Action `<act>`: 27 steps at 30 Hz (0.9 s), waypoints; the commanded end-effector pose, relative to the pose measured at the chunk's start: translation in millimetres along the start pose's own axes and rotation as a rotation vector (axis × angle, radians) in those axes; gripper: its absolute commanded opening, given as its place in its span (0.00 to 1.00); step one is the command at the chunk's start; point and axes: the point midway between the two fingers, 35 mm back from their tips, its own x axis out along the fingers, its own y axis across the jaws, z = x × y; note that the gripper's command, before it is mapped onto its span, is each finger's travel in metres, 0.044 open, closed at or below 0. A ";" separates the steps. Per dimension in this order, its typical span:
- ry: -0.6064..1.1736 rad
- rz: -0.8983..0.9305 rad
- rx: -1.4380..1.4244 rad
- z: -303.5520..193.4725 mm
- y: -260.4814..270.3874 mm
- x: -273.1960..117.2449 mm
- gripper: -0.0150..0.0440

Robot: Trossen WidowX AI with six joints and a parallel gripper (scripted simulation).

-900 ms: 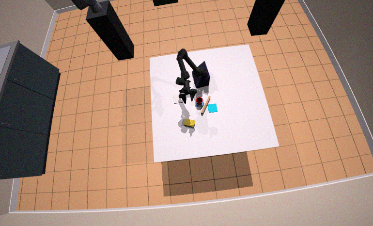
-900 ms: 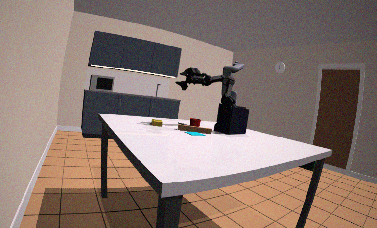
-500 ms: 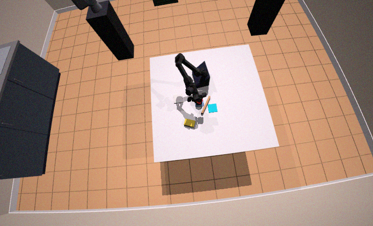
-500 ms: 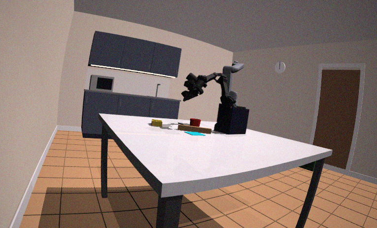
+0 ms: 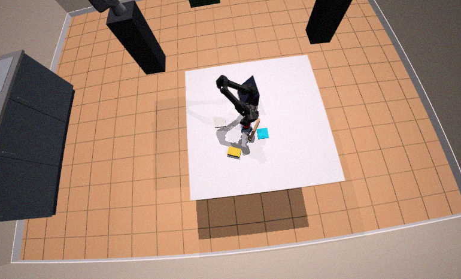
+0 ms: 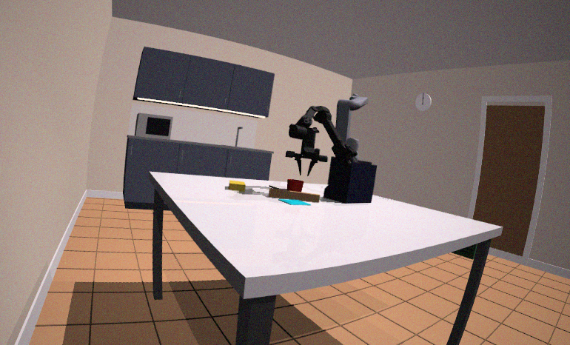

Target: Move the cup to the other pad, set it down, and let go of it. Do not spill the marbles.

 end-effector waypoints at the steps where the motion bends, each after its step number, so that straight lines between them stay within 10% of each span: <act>1: 0.036 0.000 -0.059 -2.6 -0.9 0.0 0.50; 27: 0.033 0.002 -0.058 -1.2 -2.6 31.9 0.50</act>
